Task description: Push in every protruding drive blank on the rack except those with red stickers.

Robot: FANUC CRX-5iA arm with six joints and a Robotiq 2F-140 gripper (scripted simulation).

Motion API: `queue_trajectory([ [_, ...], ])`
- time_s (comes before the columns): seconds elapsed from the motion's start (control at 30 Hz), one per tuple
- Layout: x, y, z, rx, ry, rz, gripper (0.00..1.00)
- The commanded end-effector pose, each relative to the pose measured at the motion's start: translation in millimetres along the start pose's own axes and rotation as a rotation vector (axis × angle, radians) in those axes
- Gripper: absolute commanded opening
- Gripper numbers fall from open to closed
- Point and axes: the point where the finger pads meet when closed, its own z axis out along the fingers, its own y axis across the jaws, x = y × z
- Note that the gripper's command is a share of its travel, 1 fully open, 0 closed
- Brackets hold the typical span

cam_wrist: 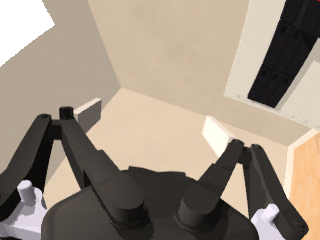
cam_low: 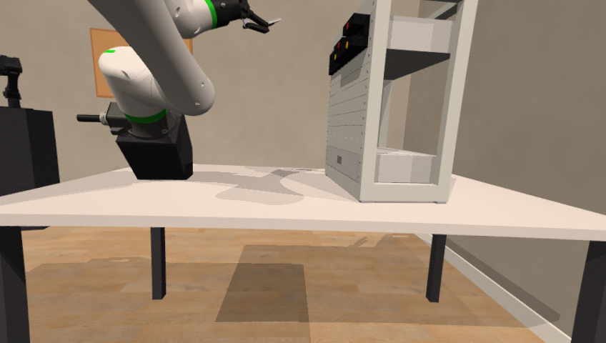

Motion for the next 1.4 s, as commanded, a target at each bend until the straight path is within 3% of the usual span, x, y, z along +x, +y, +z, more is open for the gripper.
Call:
queue_trajectory([
  [0.0, 28.6, 11.5, -9.3, -0.041, 0.106, -0.003, 1.00],
  [0.3, 82.0, 49.2, -42.7, -0.148, 0.299, -0.017, 1.00],
  [0.37, 82.0, 49.2, -42.7, -0.148, 0.299, -0.017, 1.00],
  [0.73, 124.1, 91.1, -90.0, -0.286, 0.465, -0.043, 1.00],
  [1.37, 152.9, 129.3, -144.3, -0.435, 0.597, -0.078, 1.00],
])
